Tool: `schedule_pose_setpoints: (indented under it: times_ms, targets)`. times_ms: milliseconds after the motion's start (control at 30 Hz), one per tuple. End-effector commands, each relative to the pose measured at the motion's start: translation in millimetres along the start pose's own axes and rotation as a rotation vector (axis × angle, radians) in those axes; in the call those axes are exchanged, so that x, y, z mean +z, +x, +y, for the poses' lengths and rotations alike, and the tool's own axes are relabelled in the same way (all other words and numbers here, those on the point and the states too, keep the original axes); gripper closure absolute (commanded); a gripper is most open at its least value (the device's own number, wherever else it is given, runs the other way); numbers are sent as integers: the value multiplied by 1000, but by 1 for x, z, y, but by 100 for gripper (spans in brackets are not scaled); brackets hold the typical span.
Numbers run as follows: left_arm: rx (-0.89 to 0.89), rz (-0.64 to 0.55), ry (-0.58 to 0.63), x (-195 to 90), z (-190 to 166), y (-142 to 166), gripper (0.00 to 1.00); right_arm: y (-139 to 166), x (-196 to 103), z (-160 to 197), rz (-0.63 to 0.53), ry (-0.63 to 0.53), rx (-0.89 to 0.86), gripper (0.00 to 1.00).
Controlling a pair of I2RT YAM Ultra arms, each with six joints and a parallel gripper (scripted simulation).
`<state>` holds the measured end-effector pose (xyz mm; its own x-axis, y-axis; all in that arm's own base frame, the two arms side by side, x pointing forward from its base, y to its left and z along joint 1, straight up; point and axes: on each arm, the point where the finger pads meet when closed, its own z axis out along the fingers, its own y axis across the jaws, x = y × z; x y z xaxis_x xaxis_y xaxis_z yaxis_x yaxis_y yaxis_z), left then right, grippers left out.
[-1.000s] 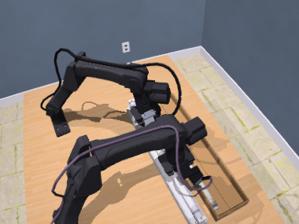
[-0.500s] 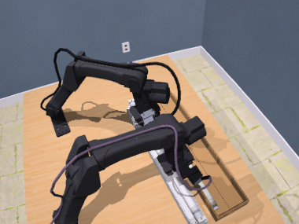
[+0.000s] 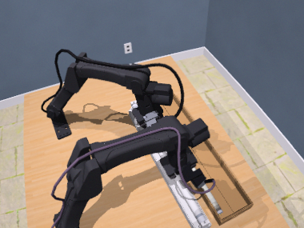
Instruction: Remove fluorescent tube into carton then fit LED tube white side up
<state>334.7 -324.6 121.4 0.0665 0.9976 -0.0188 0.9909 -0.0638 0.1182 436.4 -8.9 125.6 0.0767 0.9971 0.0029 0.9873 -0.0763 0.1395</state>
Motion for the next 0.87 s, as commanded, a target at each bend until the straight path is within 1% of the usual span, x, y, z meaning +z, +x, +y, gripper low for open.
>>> schedule_pose_setpoints:
  times_ms: [0, 233, 367, 400, 833]
  targets:
    - [-12, -14, -25, -14, 4, -1, 51, -2, -8, 7, 1, -24, 4, 51]
    - [-11, -4, -15, -8, 3, -1, 51, -3, -5, 7, 0, -16, 5, 51]
    - [-5, 0, -5, -7, 0, 1, 51, -1, -8, 5, 1, -21, 1, 51]
    - [-11, 0, -11, -6, 3, -1, 51, -3, -4, 7, 0, -14, 5, 51]
    - [-11, 0, -11, -6, 3, -1, 51, -3, -4, 7, 0, -14, 5, 51]
